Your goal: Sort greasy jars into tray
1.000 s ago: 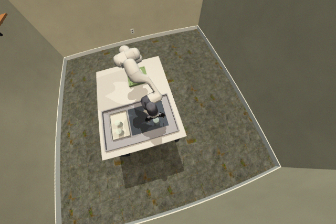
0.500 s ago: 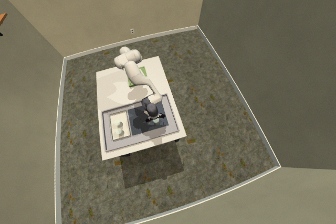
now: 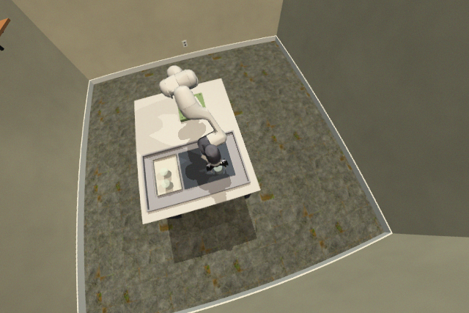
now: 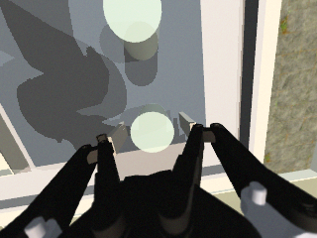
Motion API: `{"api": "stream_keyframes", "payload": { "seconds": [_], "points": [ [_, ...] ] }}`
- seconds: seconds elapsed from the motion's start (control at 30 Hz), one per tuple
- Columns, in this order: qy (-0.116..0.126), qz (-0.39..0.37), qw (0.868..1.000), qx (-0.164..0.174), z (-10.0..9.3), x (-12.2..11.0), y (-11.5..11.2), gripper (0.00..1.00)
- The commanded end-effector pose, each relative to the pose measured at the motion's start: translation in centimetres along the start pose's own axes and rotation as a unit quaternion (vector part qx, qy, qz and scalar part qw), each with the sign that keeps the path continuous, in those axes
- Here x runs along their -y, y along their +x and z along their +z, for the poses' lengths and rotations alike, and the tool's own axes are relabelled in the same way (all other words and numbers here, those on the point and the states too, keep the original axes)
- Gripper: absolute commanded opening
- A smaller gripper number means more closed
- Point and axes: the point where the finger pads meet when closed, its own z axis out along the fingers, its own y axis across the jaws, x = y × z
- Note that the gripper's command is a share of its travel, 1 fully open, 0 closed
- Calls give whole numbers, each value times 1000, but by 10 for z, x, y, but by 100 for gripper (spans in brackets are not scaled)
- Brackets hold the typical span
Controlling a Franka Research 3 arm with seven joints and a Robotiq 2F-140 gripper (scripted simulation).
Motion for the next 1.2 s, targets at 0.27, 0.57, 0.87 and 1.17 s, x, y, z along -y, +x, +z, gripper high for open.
{"api": "stream_keyframes", "payload": {
  "seconds": [0.27, 0.57, 0.87, 1.17],
  "points": [
    [2, 1, 1000, 1, 1, 1, 0, 60],
    [2, 1, 1000, 1, 1, 1, 0, 57],
    [2, 1, 1000, 1, 1, 1, 0, 57],
    [2, 1, 1000, 1, 1, 1, 0, 54]
  ]
}}
